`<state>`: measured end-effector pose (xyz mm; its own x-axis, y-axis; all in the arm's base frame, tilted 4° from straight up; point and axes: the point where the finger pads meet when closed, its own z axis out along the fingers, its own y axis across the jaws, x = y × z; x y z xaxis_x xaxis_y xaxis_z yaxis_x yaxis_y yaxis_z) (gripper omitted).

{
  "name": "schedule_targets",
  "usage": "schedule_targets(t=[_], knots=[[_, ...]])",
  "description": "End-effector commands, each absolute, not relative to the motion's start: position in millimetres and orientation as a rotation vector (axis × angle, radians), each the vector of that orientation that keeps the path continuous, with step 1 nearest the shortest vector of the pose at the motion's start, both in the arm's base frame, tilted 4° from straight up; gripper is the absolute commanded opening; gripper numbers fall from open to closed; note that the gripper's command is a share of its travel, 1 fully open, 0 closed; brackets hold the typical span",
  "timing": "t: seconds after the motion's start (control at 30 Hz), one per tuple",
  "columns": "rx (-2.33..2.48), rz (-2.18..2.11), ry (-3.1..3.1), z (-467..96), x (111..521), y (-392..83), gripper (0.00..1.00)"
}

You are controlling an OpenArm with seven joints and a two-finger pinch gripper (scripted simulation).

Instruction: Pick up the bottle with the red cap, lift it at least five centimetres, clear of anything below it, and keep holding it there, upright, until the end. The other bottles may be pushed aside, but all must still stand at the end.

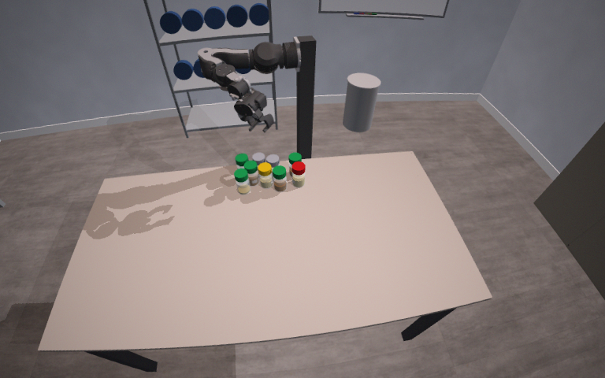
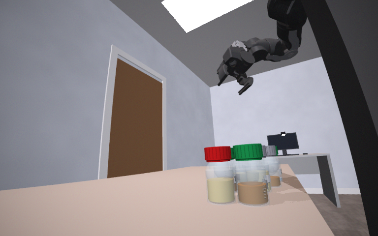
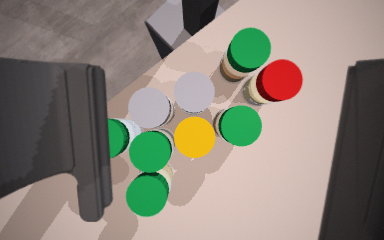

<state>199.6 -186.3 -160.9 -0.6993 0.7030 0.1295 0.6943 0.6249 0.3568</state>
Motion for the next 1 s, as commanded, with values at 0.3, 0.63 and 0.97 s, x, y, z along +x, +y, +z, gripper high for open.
schedule_targets(t=[0.3, 0.63, 0.97], knots=[[1.207, 0.603, 2.809, -160.3, 200.0, -186.3, 0.45], [1.210, 0.600, 2.810, -160.2, 197.5, -199.7, 0.45], [1.215, 0.592, 2.812, -159.9, 191.7, -230.8, 0.45]])
